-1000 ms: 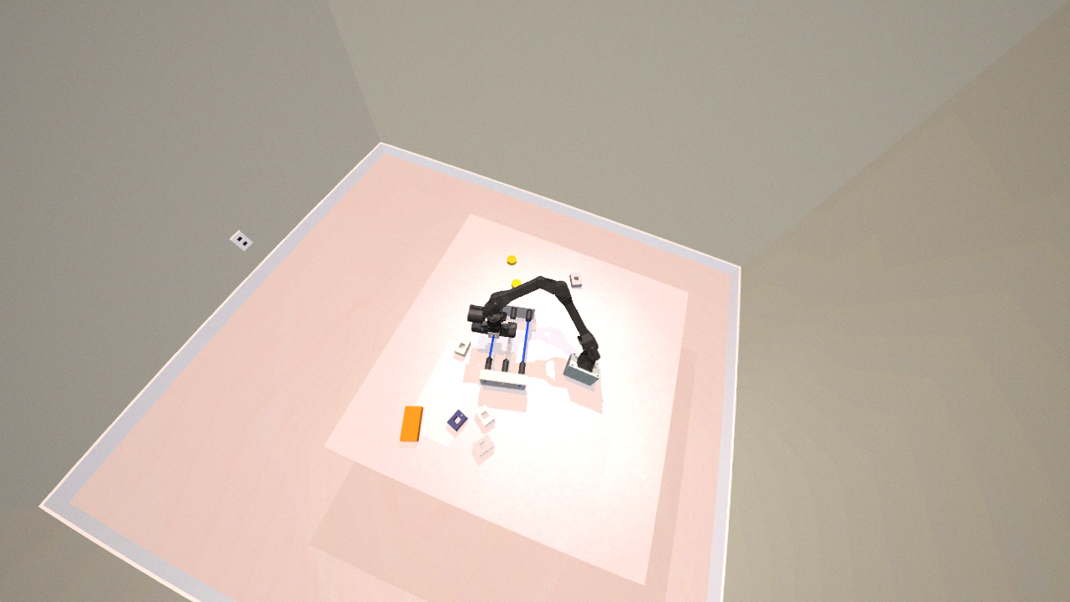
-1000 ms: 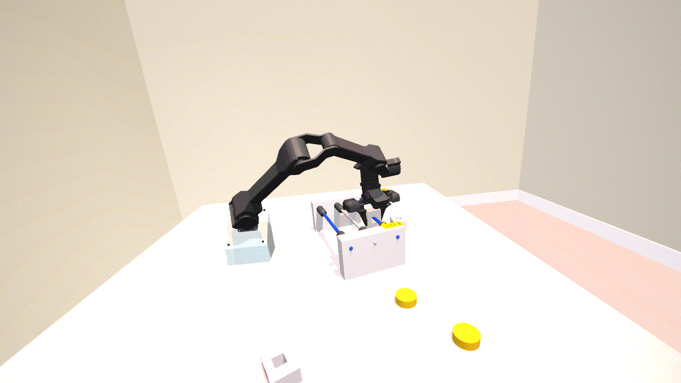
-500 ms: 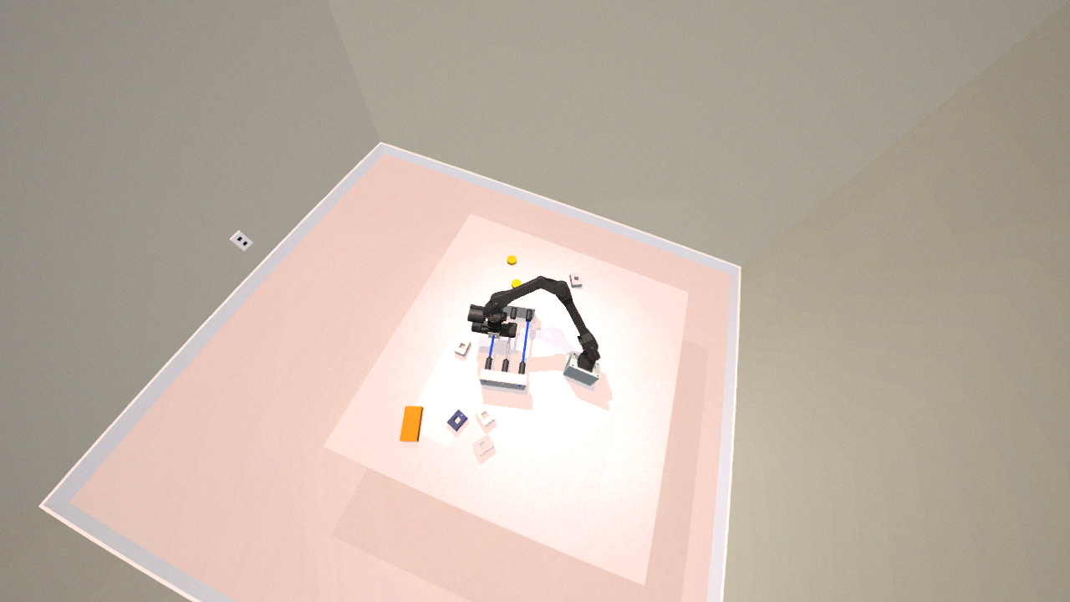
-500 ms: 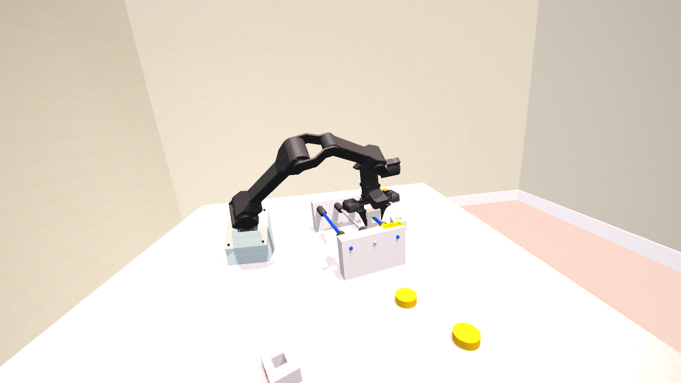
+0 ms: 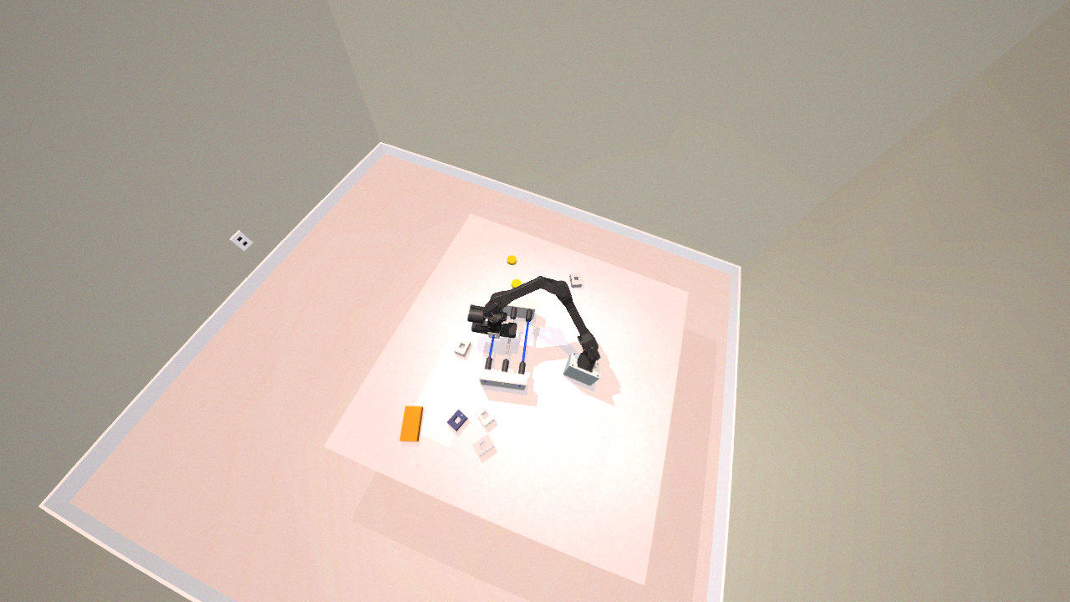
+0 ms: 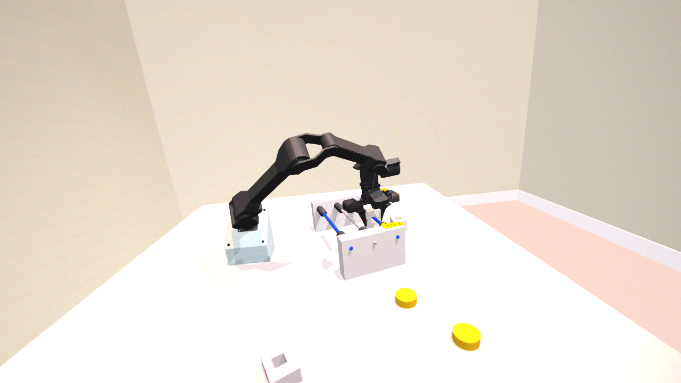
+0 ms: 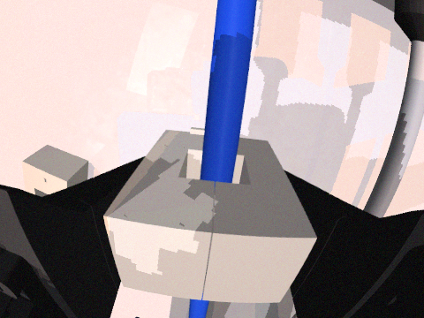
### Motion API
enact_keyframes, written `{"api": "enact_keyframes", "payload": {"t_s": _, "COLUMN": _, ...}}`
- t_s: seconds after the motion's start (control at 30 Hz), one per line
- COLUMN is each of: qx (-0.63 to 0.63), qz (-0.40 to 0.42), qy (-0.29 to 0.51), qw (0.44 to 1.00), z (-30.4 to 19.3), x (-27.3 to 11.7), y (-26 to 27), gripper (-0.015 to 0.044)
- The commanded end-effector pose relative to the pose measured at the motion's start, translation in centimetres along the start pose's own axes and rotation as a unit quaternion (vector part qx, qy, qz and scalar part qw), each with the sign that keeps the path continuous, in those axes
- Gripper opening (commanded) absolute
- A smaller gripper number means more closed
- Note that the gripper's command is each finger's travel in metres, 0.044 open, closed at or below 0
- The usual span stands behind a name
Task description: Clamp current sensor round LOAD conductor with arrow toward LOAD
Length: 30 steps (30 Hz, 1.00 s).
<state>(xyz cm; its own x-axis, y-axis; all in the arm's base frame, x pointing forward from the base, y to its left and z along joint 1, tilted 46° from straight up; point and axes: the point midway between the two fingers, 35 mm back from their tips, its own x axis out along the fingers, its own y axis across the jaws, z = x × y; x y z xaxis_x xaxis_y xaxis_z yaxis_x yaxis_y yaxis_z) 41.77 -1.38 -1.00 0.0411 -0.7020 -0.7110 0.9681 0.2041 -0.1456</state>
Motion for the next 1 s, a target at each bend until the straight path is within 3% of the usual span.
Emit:
{"api": "enact_keyframes", "payload": {"t_s": 0.0, "qx": 0.0, "qz": 0.0, "qy": 0.0, "qw": 1.0, "z": 0.01, "x": -0.01, "y": -0.01, "gripper": 0.0257}}
{"api": "enact_keyframes", "payload": {"t_s": 0.83, "qx": 0.0, "qz": 0.0, "qy": 0.0, "qw": 1.0, "z": 0.01, "x": -0.01, "y": -0.01, "gripper": 0.0257}}
{"api": "enact_keyframes", "payload": {"t_s": 0.97, "qx": 0.0, "qz": 0.0, "qy": 0.0, "qw": 1.0, "z": 0.01, "x": -0.01, "y": -0.01, "gripper": 0.0362}}
